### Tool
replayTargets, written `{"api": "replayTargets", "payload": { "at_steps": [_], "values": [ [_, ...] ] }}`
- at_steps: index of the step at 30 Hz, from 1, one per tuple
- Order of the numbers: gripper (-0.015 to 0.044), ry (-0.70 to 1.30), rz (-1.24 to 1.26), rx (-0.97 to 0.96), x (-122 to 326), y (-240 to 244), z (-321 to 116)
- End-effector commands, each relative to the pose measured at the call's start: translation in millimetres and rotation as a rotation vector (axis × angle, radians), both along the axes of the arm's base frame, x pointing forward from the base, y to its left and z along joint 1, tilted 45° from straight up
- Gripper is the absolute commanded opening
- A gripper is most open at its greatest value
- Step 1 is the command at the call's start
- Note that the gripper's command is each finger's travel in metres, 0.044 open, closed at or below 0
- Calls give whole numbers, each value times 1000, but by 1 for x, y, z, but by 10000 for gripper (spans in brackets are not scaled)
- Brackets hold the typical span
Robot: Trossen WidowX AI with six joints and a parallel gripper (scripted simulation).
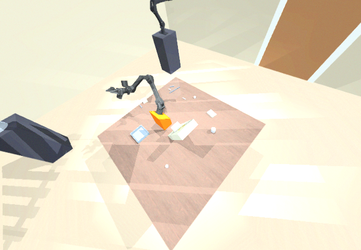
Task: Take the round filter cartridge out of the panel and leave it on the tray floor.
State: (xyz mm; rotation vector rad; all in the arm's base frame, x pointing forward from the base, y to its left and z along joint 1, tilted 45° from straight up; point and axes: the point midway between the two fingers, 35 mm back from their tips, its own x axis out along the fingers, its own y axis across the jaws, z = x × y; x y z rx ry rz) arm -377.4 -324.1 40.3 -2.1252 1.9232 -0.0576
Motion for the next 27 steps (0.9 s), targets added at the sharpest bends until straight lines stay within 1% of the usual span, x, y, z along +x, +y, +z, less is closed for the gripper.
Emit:
{"api": "replayTargets", "payload": {
  "at_steps": [1,3,7,11,12,19,27],
  "values": [
    [374,12,8,-1,2,-2,1],
    [321,106,70,-9,22,-19,4],
    [216,386,258,-60,84,-61,16],
    [111,662,446,-152,153,-91,26],
    [101,731,492,-183,171,-97,28],
    [101,1133,757,-426,282,-114,42],
    [101,1533,987,-820,400,-99,53]
  ]
}}
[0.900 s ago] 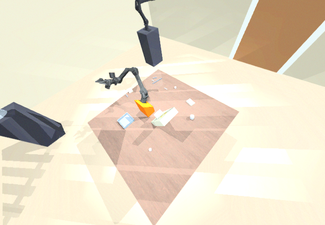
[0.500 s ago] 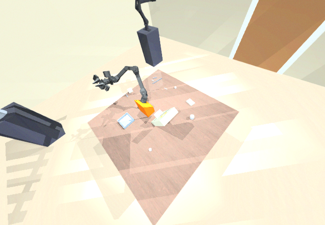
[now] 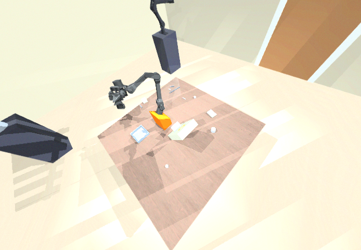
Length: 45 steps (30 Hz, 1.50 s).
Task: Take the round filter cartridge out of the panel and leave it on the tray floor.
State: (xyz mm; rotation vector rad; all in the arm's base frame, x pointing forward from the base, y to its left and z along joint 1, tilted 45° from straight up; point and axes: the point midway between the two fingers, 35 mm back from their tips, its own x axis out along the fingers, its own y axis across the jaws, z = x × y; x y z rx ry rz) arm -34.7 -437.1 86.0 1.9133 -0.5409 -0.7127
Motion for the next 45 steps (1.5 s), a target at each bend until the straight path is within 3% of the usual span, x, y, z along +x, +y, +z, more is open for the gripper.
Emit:
{"api": "replayTargets", "payload": {
  "at_steps": [1,11,17,25,32,45],
  "values": [
    [101,198,227,-222,71,18,8],
    [101,476,698,-718,200,91,14],
    [101,571,980,-1147,259,156,17],
    [101,564,1249,-1763,304,246,19],
    [101,423,1357,-2344,319,327,18],
    [101,402,1360,-2401,319,335,18]
  ]
}}
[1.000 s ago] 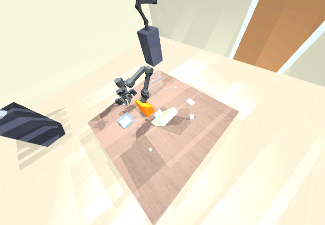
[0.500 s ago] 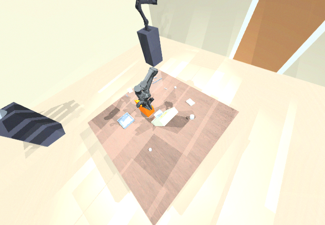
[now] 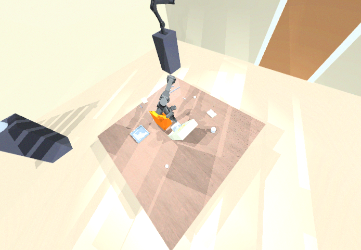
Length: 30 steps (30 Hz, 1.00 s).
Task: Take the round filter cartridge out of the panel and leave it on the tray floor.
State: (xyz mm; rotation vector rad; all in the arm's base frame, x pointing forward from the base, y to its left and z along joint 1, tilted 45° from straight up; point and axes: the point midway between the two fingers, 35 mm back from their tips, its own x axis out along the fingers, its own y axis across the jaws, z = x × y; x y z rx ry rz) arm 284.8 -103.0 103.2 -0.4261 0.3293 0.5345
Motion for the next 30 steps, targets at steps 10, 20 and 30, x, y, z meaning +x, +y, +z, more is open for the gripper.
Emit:
{"api": "replayTargets", "payload": {
  "at_steps": [10,20,30],
  "values": [
    [101,1,7,-14,12,6,-6],
    [101,2,7,-15,25,12,-13],
    [101,-2,6,-13,38,20,-19]
  ]
}}
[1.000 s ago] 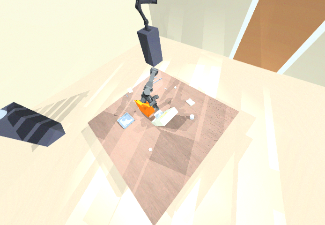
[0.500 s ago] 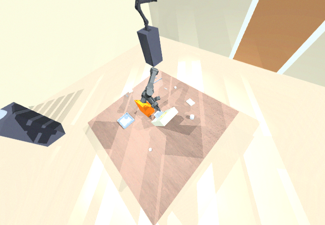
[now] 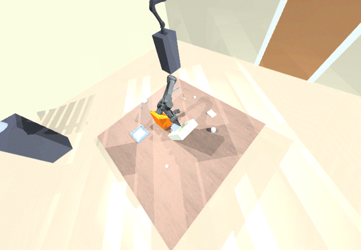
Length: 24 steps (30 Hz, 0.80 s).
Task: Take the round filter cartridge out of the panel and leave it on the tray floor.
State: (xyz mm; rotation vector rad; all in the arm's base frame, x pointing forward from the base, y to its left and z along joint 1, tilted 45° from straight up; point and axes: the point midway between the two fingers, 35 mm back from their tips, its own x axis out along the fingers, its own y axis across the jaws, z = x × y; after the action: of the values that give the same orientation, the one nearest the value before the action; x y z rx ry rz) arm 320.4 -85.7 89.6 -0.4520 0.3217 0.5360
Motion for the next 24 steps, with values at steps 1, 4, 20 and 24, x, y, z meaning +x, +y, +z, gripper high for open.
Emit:
{"api": "replayTargets", "payload": {
  "at_steps": [1,4,20,24],
  "values": [
    [101,10,-3,9,4,3,-6],
    [101,7,-3,11,8,6,-7],
    [101,6,-4,12,9,7,-10],
    [101,6,-4,12,9,7,-10]
  ]
}}
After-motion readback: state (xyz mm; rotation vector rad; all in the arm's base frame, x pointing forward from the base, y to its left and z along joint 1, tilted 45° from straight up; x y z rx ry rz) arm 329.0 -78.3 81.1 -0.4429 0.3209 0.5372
